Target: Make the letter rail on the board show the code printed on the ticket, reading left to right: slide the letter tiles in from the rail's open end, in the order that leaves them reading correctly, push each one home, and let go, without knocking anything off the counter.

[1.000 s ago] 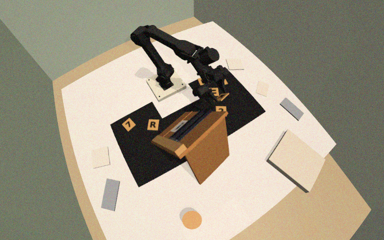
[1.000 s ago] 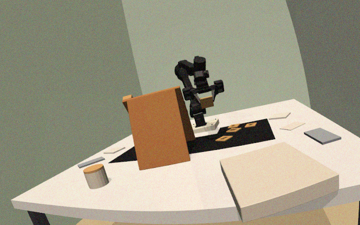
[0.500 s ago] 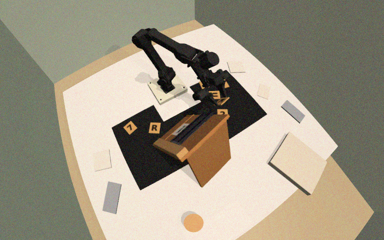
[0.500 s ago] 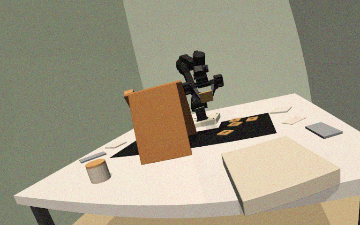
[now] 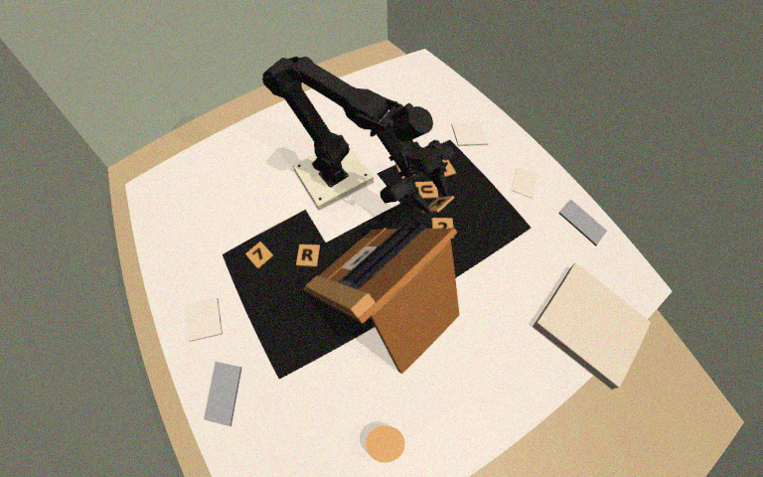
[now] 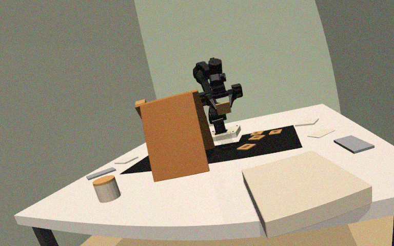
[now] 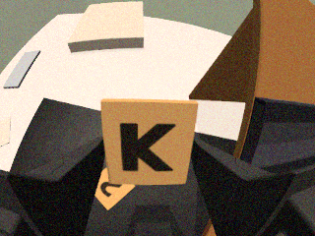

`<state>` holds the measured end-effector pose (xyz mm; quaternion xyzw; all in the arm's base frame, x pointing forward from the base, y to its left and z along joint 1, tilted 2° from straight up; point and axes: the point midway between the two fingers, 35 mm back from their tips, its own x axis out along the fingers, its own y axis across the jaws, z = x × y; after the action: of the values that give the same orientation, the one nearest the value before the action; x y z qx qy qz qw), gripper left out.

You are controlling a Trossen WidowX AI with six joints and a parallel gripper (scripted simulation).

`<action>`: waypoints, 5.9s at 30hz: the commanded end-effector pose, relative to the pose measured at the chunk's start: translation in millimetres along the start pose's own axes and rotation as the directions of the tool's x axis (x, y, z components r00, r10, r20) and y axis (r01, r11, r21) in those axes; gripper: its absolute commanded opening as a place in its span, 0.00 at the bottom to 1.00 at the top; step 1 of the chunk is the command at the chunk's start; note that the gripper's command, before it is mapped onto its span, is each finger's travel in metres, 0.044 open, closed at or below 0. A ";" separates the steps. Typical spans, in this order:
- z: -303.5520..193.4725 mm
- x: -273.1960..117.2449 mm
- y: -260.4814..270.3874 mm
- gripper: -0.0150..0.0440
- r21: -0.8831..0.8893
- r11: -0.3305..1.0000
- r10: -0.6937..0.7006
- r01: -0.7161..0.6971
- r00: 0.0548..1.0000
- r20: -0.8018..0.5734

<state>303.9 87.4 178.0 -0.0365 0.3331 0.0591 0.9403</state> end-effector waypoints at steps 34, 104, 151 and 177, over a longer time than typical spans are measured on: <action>-0.7 0.4 -18.1 0.25 -0.008 1.000 0.004 -0.004 1.000 -0.002; -0.3 0.4 -51.5 0.25 -0.011 1.000 0.002 -0.002 1.000 -0.002; 0.1 0.3 -74.5 0.25 -0.013 1.000 0.000 0.000 1.000 -0.002; 0.0 0.3 -87.5 0.25 -0.014 1.000 -0.001 0.001 1.000 -0.002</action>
<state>316.1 1.6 180.6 -0.0414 0.3324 0.0572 0.9405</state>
